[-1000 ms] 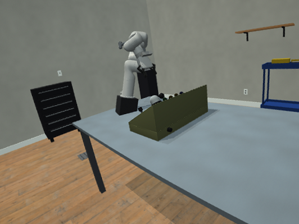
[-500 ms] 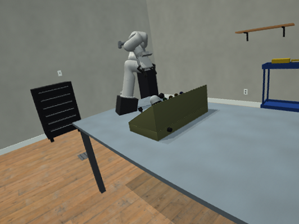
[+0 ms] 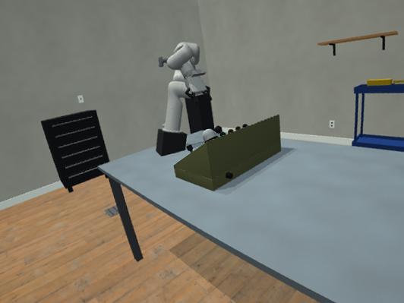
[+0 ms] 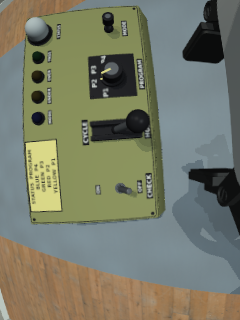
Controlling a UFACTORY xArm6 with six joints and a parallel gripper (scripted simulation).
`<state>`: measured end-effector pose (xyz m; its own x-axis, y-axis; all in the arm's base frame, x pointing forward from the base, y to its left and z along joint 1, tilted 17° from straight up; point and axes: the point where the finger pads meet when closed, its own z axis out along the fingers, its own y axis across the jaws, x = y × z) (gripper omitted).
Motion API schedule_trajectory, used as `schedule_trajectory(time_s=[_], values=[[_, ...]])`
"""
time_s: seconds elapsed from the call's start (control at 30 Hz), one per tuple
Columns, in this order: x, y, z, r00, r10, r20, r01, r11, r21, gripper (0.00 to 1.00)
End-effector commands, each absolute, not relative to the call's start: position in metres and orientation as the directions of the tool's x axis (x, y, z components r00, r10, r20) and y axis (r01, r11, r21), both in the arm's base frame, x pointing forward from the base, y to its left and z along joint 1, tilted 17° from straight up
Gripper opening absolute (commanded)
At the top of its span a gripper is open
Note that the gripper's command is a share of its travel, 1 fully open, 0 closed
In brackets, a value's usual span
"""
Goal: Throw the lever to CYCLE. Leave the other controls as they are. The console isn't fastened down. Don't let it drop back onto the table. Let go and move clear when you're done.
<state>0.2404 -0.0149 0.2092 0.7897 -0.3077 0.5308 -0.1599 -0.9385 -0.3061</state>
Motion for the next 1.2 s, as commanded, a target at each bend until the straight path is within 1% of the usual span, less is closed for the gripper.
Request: schedule_trajectory(time_s=[0.0,0.97,1.07,1.17], values=[[0.241,-0.015,0.21,0.789,-0.307,0.532,-0.159,-0.939,-0.305,1.0],[0.241,-0.016,0.21,0.789,-0.307,0.532,-0.159,-0.939,-0.305,1.0],[0.247,-0.027,0.209,0.792,-0.304,0.53,-0.157,-0.94,-0.304,1.0],[0.26,-0.056,0.202,0.796,-0.298,0.527,-0.152,-0.941,-0.303,1.0]])
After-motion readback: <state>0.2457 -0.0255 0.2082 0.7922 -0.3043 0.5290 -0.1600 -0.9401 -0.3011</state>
